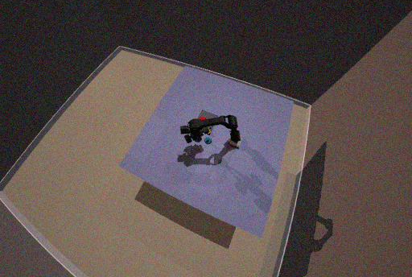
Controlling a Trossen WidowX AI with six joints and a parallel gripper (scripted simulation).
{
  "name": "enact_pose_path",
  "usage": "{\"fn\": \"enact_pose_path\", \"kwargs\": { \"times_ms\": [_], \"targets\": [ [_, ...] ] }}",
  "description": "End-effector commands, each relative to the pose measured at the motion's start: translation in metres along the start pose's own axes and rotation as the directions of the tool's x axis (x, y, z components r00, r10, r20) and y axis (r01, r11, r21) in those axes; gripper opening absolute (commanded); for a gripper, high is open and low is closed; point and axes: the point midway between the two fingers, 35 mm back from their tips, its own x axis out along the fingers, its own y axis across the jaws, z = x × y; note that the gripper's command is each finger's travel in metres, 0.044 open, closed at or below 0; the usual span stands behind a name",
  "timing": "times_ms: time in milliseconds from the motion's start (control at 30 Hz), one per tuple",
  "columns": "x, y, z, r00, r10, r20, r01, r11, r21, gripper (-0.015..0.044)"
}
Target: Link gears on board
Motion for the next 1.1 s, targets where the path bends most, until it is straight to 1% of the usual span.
{"fn": "enact_pose_path", "kwargs": {
  "times_ms": [0,433,1067],
  "targets": [
    [-0.012,-0.001,-0.001,1.0,0.008,0.0,-0.008,1.0,-0.005,0.0],
    [-0.039,-0.009,-0.003,1.0,0.007,-0.001,-0.007,1.0,-0.004,0.0],
    [-0.021,-0.029,0.032,1.0,0.004,0.003,-0.004,1.0,-0.004,0.0]
  ]
}}
